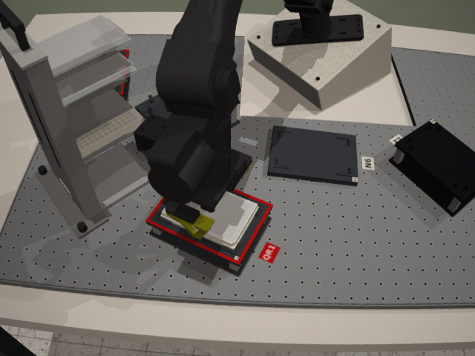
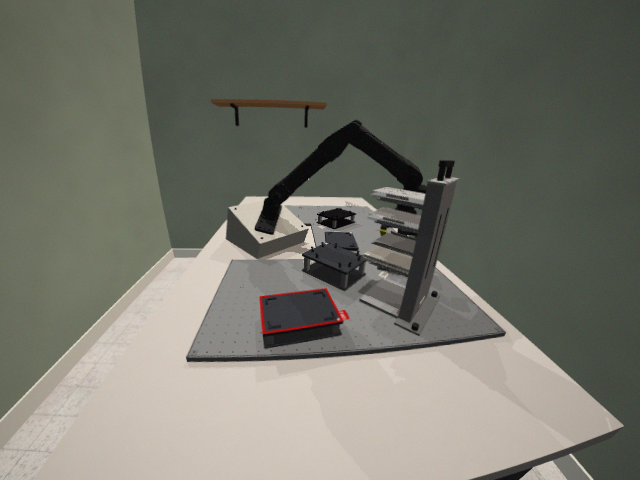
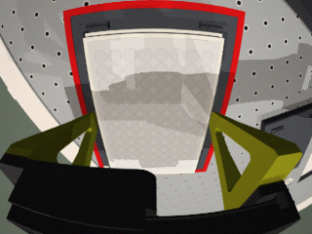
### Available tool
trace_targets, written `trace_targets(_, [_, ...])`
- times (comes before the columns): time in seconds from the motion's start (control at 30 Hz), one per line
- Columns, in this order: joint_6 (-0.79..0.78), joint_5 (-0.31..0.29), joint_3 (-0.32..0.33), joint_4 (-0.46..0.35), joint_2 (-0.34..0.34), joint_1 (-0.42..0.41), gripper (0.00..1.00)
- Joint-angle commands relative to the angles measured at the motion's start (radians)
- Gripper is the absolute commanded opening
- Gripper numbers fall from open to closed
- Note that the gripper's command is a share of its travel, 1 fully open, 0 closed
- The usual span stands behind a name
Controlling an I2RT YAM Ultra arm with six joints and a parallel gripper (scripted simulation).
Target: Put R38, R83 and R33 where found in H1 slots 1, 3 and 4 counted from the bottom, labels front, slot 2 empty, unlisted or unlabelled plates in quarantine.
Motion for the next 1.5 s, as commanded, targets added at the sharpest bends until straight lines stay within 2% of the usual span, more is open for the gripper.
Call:
trace_targets(0.0, [-0.003,0.000,0.004,0.002,-0.010,0.001,1.00])
trace_targets(0.33, [-0.003,0.000,0.004,0.002,-0.010,0.001,1.00])
trace_targets(0.37, [-0.006,0.001,0.027,-0.019,-0.033,0.004,1.00])
trace_targets(0.6, [0.013,0.008,0.064,-0.086,-0.063,0.021,1.00])
trace_targets(1.1, [0.032,0.015,0.179,-0.234,-0.093,0.041,1.00])
trace_targets(1.47, [0.033,0.015,0.187,-0.241,-0.090,0.040,1.00])
